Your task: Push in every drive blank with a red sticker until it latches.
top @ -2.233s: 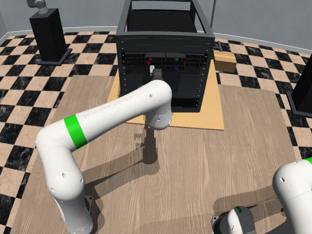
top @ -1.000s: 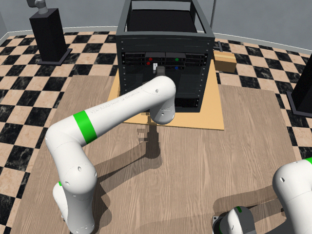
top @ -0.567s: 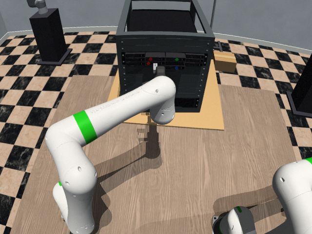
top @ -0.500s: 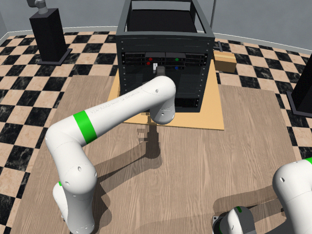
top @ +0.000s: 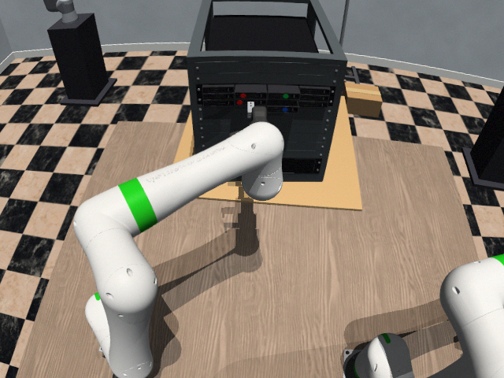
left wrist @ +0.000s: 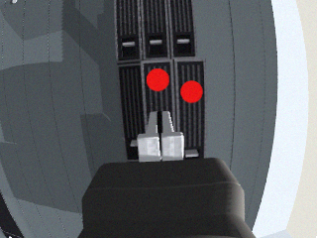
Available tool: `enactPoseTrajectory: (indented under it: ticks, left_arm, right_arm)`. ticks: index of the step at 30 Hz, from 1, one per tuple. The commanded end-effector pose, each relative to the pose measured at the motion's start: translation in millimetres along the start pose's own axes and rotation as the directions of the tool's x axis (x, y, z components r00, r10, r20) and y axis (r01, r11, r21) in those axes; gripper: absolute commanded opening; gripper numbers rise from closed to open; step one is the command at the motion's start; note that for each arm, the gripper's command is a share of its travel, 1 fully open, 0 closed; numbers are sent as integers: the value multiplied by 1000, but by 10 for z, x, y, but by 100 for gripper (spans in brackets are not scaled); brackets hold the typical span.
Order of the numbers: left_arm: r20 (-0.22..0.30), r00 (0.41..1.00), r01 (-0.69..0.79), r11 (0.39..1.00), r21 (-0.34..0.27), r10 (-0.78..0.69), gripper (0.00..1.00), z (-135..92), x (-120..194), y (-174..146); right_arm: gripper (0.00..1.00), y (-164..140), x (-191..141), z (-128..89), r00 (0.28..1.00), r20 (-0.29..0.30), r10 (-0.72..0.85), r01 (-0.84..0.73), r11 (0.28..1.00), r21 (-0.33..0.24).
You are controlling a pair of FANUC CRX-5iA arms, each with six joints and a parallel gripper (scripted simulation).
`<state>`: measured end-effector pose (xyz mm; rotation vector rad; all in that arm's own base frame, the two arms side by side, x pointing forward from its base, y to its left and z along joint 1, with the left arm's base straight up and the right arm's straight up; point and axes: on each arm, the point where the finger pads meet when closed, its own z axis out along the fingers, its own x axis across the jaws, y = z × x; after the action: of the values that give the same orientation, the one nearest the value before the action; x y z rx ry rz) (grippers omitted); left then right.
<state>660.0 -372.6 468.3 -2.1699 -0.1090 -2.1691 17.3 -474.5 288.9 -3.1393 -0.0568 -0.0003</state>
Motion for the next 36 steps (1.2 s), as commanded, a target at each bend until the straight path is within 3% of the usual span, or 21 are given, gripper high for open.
enactPoseTrajectory:
  ticks: [1,36]
  left_arm:
    - [-2,1000,2,1000,0,-2,0,48,17,-2]
    - [-2,1000,2,1000,0,-2,0,199,18,-3]
  right_arm:
    - [100,2,-1,-8,1000,0,0,0,1000,-2]
    - [100,2,-1,-8,1000,0,0,0,1000,-2]
